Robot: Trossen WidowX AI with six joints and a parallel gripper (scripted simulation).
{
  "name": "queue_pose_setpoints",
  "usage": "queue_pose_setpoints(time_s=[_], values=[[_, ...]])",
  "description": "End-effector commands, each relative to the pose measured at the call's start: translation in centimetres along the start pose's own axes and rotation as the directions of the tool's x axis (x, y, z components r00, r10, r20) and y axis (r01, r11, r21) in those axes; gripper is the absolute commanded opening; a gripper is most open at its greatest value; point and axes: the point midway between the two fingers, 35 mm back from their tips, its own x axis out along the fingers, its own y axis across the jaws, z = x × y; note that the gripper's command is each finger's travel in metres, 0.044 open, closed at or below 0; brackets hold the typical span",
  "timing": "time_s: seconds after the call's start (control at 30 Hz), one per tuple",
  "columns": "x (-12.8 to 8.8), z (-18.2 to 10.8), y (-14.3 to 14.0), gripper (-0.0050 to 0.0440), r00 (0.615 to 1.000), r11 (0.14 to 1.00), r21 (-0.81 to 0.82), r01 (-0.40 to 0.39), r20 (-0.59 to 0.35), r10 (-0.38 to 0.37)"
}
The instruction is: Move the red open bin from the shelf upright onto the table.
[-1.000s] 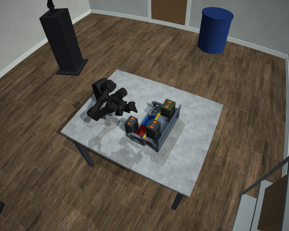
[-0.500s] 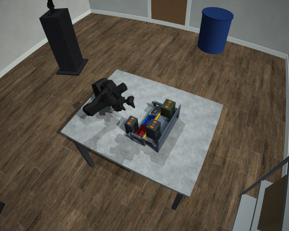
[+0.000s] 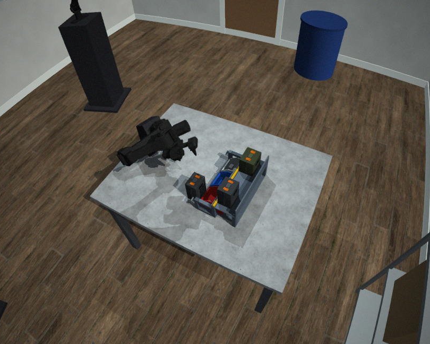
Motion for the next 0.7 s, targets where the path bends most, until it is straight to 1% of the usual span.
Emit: queue_pose_setpoints(time_s=[0.0, 0.07, 0.1, 0.23, 0.43, 0.63, 0.67], values=[[-0.7, -0.1, -0.1, 0.044, 0.98, 0.983, -0.011, -0.183, 0.075, 0.183], [-0.7, -0.1, -0.1, 0.044, 0.98, 0.983, -0.011, -0.183, 0.075, 0.183], [-0.3, -0.9, -0.5, 0.044, 1.0, 0.999, -0.053, -0.001, 0.002, 0.001], [-0.9, -4.1, -2.7, 0.044, 0.997, 0.968, -0.247, -0.045, 0.044, 0.058], [-0.9, -4.1, -2.7, 0.044, 0.997, 0.968, -0.247, -0.045, 0.044, 0.058], [-0.9, -4.1, -2.7, 0.044, 0.999, 0.969, -0.245, -0.025, 0.024, 0.032], [-0.8, -4.9, -3.3, 0.044, 0.978, 0.95, -0.288, 0.121, -0.127, -0.163]])
